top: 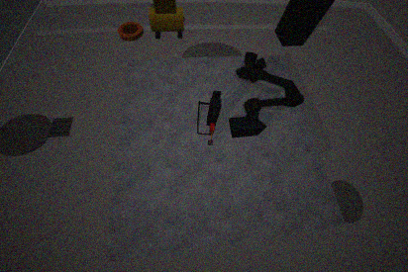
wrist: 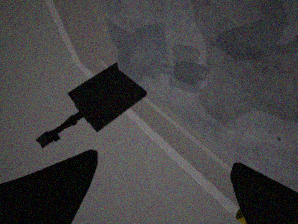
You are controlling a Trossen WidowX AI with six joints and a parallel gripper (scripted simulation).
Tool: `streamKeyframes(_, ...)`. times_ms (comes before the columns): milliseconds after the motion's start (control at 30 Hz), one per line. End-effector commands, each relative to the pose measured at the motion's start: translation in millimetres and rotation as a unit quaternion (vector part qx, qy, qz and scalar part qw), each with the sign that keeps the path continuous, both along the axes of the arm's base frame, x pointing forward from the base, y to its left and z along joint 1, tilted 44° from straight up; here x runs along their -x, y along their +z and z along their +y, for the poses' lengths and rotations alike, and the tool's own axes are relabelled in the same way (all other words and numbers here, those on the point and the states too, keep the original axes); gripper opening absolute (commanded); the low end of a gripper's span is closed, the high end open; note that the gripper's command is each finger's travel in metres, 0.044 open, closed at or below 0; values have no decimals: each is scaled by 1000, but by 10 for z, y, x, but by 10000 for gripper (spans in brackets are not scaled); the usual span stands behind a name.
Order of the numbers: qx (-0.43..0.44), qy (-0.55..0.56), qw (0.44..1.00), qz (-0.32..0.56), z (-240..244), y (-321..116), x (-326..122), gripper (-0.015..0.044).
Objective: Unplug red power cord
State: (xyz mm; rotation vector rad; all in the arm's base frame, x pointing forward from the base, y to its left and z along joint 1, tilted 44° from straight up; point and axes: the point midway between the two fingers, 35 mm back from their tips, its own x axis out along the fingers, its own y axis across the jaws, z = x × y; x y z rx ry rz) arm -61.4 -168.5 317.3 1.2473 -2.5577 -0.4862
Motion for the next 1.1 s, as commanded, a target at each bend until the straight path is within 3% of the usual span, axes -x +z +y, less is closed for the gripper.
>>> streamKeyframes(0, -3, 3, 1000, 4, -10, 3, -14, 374)
streamKeyframes(267, -122, 148, 964, 181, -352, 78, -712, 164)
streamKeyframes(433, -172, 242, 902, 314, -459, 83, -1273, 160)
streamKeyframes(633, -195, 340, 789, 473, -420, 35, -1992, 160)
streamKeyframes(967, -163, 430, 584, 669, -55, -128, -2943, 160)
streamKeyframes(1067, -133, 448, 492, 735, 183, -224, -3277, 160)
